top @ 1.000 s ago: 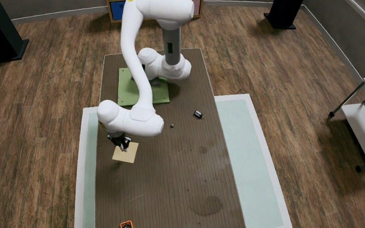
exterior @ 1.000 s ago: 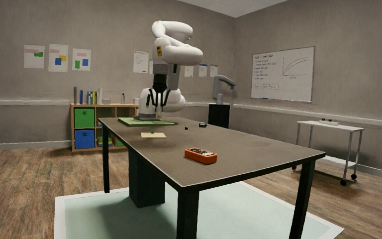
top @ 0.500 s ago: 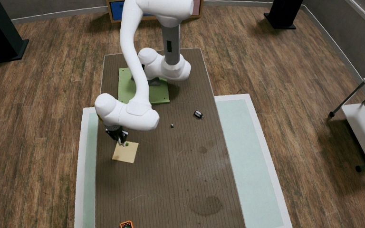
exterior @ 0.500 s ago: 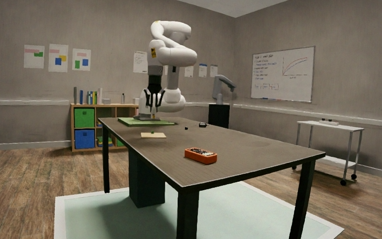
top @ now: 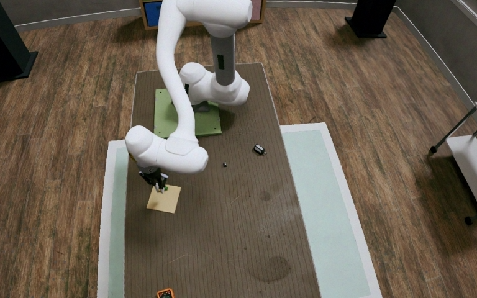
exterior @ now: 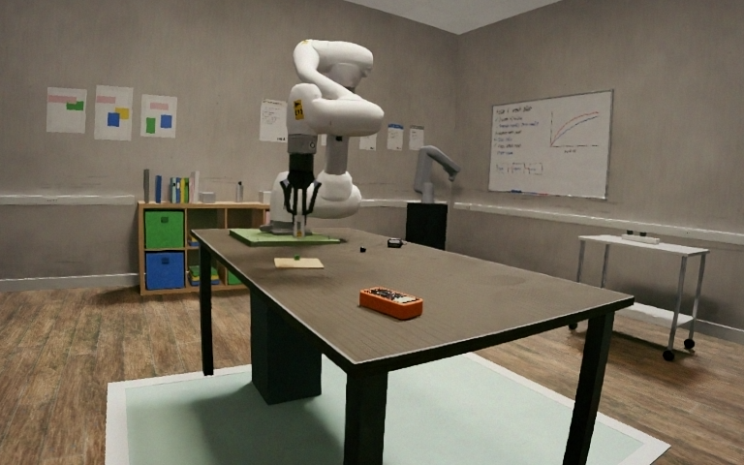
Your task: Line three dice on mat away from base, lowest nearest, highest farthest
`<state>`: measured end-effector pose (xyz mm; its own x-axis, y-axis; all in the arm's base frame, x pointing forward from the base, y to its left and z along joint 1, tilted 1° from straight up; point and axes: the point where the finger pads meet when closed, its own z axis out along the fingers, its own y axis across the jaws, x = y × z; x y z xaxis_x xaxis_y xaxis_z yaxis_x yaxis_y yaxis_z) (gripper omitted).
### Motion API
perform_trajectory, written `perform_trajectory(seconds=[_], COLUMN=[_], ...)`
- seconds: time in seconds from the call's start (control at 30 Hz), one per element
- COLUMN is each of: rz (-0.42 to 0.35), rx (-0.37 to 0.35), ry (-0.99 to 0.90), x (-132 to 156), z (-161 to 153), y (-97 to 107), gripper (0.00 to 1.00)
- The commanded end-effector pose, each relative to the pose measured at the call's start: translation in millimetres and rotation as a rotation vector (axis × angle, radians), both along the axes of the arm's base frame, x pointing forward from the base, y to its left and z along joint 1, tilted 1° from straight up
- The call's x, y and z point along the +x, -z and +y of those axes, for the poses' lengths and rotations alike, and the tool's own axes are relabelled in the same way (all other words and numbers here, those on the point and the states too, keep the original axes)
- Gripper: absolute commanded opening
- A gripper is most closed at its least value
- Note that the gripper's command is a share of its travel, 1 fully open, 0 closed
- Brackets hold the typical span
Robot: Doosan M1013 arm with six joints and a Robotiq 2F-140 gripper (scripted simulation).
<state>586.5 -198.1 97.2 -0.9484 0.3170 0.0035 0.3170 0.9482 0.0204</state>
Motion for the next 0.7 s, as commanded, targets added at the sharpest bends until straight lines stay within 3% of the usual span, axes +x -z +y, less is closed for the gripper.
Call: perform_trajectory(seconds=[0.0, 0.37, 0.67], rz=[-0.001, -0.001, -0.001], rx=[0.0, 0.0, 0.0], ry=[0.0, 0.0, 0.0], x=[0.5, 0.8, 0.8], z=[0.4, 1.3, 1.6], y=[14.2, 62.7, 74.0], gripper=[0.16, 0.16, 0.16])
